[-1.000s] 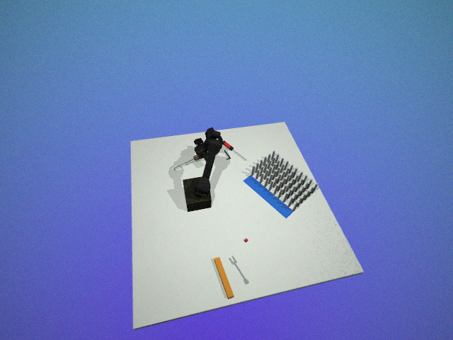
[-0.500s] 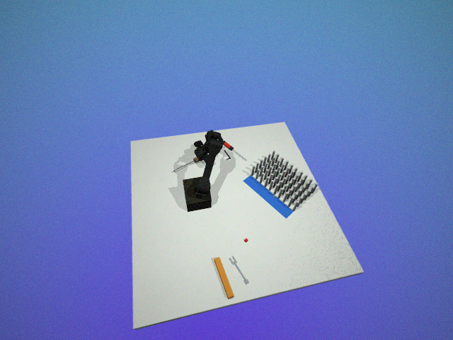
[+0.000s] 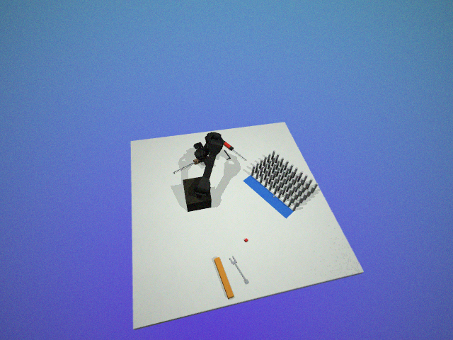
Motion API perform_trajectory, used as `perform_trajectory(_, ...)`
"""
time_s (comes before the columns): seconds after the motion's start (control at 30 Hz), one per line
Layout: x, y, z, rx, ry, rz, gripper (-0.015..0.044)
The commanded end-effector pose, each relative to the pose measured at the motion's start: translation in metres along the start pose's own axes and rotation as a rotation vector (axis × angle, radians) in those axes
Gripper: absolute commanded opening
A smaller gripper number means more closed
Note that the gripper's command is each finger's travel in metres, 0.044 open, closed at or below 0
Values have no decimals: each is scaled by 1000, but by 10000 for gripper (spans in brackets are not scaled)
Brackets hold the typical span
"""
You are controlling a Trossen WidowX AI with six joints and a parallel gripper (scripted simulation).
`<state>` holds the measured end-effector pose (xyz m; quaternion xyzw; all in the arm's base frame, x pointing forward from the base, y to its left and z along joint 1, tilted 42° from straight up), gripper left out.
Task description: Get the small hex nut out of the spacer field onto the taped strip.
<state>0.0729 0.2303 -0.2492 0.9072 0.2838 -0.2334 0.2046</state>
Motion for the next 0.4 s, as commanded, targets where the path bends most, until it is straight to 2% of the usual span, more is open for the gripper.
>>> perform_trajectory(0.0, 0, 0, -1, 0, 0, 0, 131)
perform_trajectory(0.37, 0, 0, -1, 0, 0, 0, 420)
Point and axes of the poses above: the point midway between the two fingers, 35 mm back from their tips, its own z axis out along the fingers, its own y axis across the jaws, x = y × z, the point moved 6 cm from there along -z, back along the fingers, and after that the axes turned 15 degrees about -z, right-handed, at the moved point
